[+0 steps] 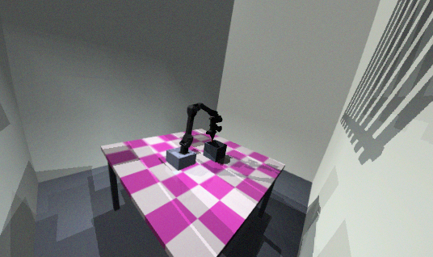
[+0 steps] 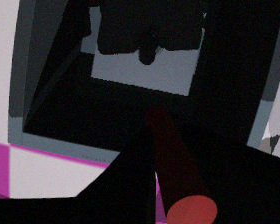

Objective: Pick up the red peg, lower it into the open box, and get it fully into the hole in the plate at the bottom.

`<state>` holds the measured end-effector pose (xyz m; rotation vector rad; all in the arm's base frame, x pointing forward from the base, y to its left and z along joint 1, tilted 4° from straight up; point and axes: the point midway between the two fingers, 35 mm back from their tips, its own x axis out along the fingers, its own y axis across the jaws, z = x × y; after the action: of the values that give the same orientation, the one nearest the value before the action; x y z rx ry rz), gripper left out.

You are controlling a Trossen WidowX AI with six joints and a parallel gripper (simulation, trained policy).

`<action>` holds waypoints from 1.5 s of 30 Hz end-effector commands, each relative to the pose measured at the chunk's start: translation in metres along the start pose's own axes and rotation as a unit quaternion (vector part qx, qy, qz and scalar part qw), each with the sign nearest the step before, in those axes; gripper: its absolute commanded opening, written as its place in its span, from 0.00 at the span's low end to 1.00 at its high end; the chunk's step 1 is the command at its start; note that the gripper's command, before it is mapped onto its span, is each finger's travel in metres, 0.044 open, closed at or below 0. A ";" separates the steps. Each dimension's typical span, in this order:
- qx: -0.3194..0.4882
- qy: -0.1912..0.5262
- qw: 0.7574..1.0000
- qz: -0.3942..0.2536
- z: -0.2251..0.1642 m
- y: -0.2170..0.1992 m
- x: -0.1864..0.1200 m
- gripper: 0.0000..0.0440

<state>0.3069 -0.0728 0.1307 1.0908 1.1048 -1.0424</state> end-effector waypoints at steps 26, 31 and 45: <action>-0.007 0.027 0.999 -0.021 0.034 -0.002 0.073 0.00; -0.019 0.028 0.999 -0.024 0.036 -0.001 0.085 0.00; -0.027 0.068 0.997 -0.013 0.039 0.009 0.083 0.34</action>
<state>0.3283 -0.1139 0.0469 1.0989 1.2651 -0.9853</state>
